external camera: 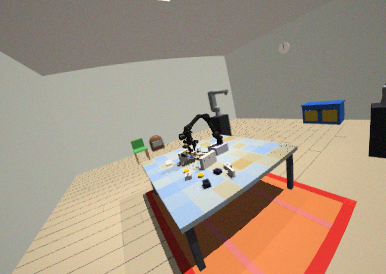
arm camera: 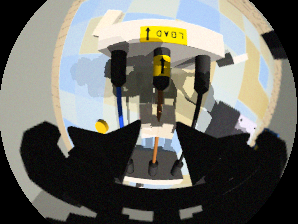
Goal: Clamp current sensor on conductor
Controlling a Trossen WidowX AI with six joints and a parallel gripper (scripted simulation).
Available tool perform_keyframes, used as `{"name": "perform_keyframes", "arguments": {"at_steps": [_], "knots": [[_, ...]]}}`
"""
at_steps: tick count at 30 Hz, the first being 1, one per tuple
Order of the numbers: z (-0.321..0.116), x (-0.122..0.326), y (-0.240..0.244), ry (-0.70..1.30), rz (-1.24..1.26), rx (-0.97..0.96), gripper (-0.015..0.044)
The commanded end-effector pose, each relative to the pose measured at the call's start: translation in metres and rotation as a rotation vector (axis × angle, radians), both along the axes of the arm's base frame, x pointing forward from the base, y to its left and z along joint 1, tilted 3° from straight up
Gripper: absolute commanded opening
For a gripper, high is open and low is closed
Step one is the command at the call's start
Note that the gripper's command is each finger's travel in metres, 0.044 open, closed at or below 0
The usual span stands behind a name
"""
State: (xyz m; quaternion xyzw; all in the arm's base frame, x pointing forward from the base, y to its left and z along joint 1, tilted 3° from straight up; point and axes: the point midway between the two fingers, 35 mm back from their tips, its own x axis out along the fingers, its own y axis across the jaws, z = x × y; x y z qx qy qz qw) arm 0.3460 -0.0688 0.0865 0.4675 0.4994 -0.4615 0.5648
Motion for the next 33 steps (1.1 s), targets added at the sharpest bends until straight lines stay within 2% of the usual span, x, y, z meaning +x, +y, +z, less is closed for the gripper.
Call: {"name": "perform_keyframes", "arguments": {"at_steps": [1,15,23,30,33], "knots": [[0.001,0.0,0.0,-0.003,0.0,0.0,0.0079],[0.001,0.0,0.0,-0.003,0.0,0.0,0.044],[0.0,0.001,0.0,0.005,-0.001,0.0,0.044],[-0.03,0.008,0.006,0.296,-0.017,-0.03,0.044],[-0.033,0.009,0.006,0.326,-0.018,-0.035,0.044]]}}
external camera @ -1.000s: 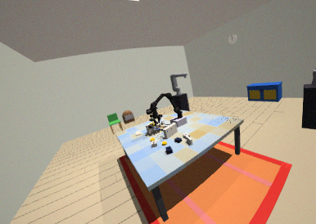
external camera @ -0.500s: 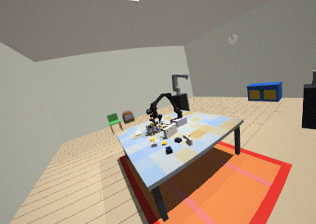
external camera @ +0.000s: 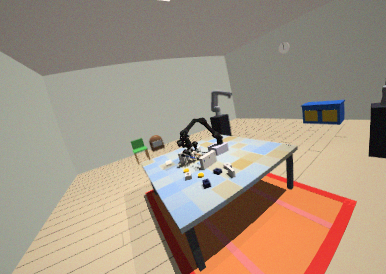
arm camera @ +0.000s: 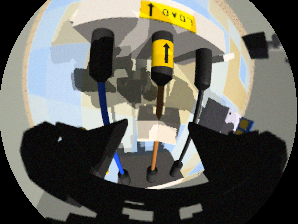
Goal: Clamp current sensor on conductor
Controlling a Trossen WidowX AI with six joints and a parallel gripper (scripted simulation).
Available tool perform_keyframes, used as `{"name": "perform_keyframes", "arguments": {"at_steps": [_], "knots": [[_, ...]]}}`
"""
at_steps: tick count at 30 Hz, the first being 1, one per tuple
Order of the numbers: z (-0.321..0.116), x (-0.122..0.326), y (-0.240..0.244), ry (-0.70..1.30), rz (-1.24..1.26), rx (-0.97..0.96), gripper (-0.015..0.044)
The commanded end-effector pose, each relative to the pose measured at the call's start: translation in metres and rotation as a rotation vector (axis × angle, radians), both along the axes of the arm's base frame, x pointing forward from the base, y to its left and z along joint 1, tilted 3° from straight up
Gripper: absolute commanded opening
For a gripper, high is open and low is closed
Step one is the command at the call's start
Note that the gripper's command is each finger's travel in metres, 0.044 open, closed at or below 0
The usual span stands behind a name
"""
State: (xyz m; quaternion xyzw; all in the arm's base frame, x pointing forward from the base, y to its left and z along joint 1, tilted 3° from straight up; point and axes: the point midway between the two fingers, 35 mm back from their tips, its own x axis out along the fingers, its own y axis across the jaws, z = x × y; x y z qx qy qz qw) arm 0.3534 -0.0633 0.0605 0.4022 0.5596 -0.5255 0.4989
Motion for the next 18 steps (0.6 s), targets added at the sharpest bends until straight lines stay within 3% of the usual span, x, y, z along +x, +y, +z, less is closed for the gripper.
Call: {"name": "perform_keyframes", "arguments": {"at_steps": [1,18], "knots": [[-0.008,0.001,0.001,0.071,-0.005,-0.015,0.044],[-0.031,-0.005,-0.001,0.072,-0.005,-0.015,0.044]]}}
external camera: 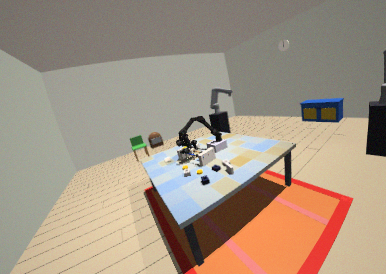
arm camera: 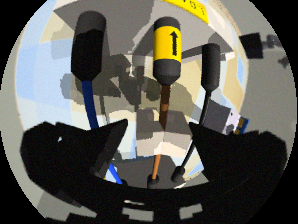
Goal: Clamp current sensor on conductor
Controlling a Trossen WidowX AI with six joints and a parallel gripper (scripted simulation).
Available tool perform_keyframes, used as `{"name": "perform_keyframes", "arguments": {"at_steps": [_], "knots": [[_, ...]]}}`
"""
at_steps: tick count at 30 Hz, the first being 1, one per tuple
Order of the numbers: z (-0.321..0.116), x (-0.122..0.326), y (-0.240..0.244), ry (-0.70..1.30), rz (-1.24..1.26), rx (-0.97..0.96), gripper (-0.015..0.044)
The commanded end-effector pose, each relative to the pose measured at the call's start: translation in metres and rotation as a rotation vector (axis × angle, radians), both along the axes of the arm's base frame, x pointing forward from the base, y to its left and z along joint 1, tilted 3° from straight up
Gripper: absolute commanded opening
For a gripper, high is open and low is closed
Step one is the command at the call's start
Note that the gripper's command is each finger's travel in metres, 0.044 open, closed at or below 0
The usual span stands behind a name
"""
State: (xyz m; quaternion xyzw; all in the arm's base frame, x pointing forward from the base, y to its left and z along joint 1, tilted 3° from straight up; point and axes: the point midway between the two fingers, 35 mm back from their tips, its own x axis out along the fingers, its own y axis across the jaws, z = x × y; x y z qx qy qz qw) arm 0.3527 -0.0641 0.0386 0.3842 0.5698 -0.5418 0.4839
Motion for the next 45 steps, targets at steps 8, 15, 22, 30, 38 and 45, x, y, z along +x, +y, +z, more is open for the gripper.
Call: {"name": "perform_keyframes", "arguments": {"at_steps": [8,15,22,30,38,45], "knots": [[-0.0147,-0.0056,-0.0011,0.013,-0.001,-0.001,0.044],[-0.0147,-0.0056,-0.0011,0.013,-0.001,-0.001,0.044],[-0.0147,-0.0056,-0.0011,0.013,-0.001,-0.001,0.044],[-0.0147,-0.0056,-0.0011,0.013,-0.001,-0.001,0.044],[-0.0147,-0.0056,-0.0011,0.013,-0.001,-0.001,0.044],[-0.0147,-0.0056,-0.0011,0.013,-0.001,-0.001,0.044]]}}
